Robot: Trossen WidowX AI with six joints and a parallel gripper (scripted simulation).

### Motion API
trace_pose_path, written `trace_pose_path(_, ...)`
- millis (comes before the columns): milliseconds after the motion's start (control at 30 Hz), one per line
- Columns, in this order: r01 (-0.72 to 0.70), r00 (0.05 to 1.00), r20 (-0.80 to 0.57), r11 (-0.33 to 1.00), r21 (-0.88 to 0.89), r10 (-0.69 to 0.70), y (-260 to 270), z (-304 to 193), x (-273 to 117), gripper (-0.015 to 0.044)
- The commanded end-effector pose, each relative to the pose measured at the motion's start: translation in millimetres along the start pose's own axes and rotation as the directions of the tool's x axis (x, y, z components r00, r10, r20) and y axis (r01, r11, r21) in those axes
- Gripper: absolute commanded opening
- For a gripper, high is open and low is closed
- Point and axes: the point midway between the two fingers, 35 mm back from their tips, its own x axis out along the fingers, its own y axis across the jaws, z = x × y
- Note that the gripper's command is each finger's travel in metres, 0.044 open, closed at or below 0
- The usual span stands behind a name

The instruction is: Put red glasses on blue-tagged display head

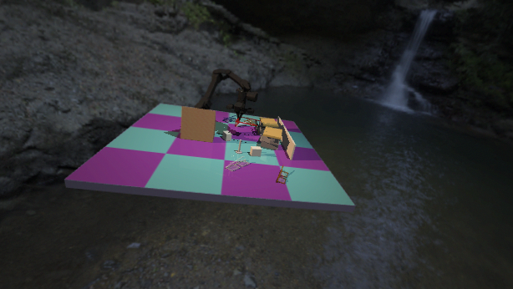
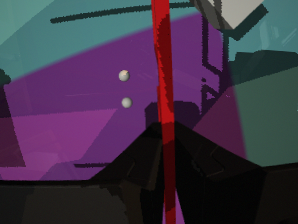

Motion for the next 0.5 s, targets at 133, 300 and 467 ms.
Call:
trace_pose_path(133,0.004,0.997,-0.072,1.0,-0.014,-0.005,2.5,6.3,7.1,0.0)
trace_pose_path(300,0.007,0.997,-0.078,1.0,-0.014,-0.008,2.6,4.6,10.8,0.0)
trace_pose_path(467,0.008,0.998,-0.064,1.0,-0.014,-0.009,2.7,4.7,14.6,0.0)
